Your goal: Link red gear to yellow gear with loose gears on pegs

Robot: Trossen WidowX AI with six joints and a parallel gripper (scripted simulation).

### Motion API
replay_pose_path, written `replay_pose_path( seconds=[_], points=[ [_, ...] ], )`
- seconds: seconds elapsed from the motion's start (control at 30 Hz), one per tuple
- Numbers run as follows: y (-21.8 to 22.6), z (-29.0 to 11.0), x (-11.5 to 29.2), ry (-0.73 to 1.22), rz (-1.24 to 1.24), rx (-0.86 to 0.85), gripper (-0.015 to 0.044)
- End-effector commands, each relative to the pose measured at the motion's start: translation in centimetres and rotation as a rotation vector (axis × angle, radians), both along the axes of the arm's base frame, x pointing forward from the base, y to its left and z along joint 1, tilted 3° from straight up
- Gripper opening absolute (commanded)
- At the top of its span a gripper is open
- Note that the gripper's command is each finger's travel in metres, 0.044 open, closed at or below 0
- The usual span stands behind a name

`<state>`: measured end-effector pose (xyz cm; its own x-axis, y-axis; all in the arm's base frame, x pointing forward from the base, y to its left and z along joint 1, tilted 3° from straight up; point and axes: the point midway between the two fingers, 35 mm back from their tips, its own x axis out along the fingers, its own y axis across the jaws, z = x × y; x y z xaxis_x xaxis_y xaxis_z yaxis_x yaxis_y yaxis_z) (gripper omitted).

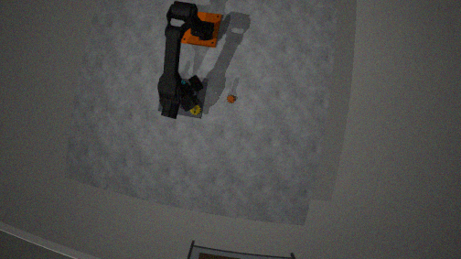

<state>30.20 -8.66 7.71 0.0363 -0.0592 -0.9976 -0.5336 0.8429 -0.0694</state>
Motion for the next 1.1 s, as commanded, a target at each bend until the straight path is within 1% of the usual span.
replay_pose_path(
  seconds=[0.0, 0.17, 0.27, 0.87, 1.07],
  points=[
    [-0.01, -0.85, -0.14, 0.001, -0.084, 0.003, 0.0000],
    [-0.08, -0.82, -0.18, -0.004, -0.165, 0.006, 0.0000],
    [-0.11, -0.84, -0.14, -0.003, -0.161, 0.006, 0.0000],
    [-0.09, -1.26, -0.18, 0.017, 0.184, -0.006, 0.0000],
    [-0.15, -1.41, -0.09, 0.018, 0.197, -0.006, 0.0000]
  ],
)
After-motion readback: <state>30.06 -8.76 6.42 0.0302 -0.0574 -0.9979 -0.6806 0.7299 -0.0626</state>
